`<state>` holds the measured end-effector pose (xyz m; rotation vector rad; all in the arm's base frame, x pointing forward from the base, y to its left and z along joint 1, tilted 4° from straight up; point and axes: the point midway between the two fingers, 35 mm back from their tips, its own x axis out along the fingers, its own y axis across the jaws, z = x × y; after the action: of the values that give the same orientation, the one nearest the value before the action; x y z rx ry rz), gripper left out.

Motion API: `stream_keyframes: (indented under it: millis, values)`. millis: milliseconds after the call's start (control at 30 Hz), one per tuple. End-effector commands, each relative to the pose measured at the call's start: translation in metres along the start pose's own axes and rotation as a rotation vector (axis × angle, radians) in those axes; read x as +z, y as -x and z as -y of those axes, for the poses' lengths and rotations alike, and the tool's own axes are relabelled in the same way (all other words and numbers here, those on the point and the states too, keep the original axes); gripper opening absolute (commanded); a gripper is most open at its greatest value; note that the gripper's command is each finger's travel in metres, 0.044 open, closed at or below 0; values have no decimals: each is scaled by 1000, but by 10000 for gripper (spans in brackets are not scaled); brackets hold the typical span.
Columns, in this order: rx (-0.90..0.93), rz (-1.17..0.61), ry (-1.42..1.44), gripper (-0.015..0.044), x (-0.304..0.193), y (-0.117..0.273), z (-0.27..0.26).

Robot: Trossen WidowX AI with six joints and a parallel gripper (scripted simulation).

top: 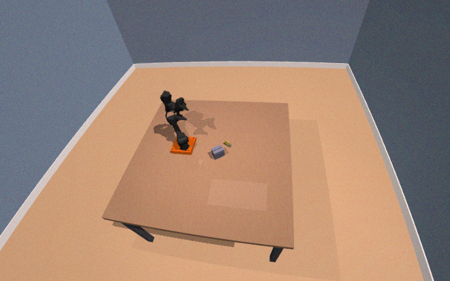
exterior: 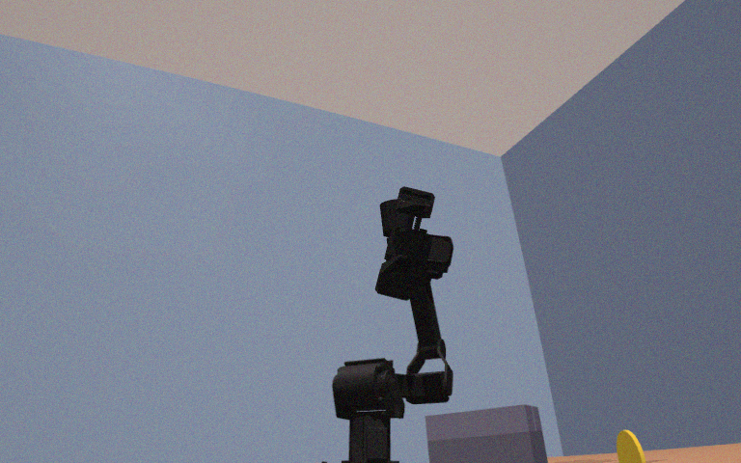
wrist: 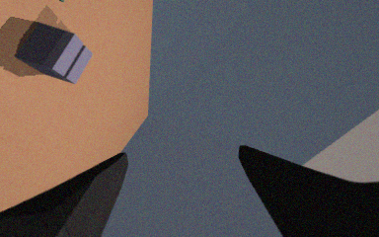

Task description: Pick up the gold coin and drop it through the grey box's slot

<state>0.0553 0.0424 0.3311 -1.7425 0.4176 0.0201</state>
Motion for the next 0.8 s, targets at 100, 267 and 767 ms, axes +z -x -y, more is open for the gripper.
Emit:
stream_keyframes:
  millis: [100, 267, 767]
  values:
    - [78, 65, -214, 295, -14, -17, 7]
    - [280, 143, -612, 164, -30, -61, 16]
    - [1022, -144, -1399, 161, 37, -212, -5]
